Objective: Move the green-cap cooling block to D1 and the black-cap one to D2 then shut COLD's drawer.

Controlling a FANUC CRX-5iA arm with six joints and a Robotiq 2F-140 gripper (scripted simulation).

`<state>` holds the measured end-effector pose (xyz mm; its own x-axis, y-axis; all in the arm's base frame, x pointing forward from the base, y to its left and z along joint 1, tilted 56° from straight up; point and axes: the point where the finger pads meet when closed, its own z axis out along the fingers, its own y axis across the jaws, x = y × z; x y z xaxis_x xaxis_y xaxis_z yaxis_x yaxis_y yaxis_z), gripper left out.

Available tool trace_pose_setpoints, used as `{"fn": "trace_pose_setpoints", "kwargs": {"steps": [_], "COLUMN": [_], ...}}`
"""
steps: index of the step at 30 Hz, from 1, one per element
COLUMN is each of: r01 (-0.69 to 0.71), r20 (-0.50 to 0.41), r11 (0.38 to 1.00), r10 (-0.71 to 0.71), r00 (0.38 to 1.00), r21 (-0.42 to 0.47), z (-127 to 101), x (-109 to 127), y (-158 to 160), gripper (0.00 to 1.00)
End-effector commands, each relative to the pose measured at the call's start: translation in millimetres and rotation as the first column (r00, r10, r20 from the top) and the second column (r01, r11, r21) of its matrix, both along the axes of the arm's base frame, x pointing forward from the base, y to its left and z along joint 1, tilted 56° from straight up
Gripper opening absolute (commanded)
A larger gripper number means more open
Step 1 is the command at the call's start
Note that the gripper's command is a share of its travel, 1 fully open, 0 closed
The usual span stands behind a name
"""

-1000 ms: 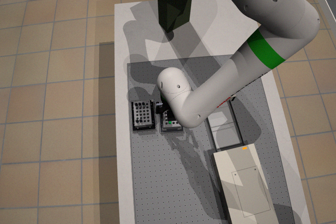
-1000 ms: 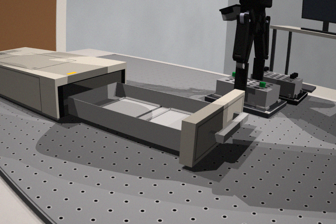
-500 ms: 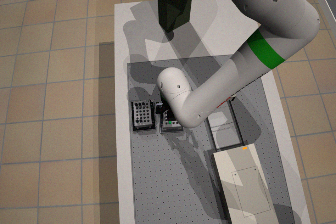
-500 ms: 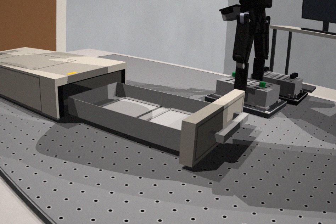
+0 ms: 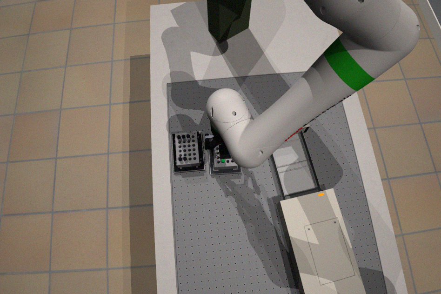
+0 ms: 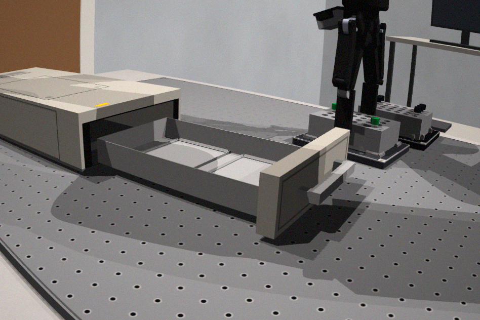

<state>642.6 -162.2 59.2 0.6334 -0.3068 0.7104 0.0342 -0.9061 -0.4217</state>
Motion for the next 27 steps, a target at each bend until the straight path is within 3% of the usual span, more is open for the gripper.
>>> {"fn": "trace_pose_setpoints", "kwargs": {"steps": [1,27], "r01": [0.001,0.001], "r20": [0.001,0.001], "r11": [1.0,1.0], "r10": [-0.001,-0.001], "r00": [1.0,1.0], "r21": [-0.001,-0.001], "z": [0.6,0.6], "x": [-0.2,-0.2], "y": [-0.9,-0.9], "gripper": [0.23,0.59]}}
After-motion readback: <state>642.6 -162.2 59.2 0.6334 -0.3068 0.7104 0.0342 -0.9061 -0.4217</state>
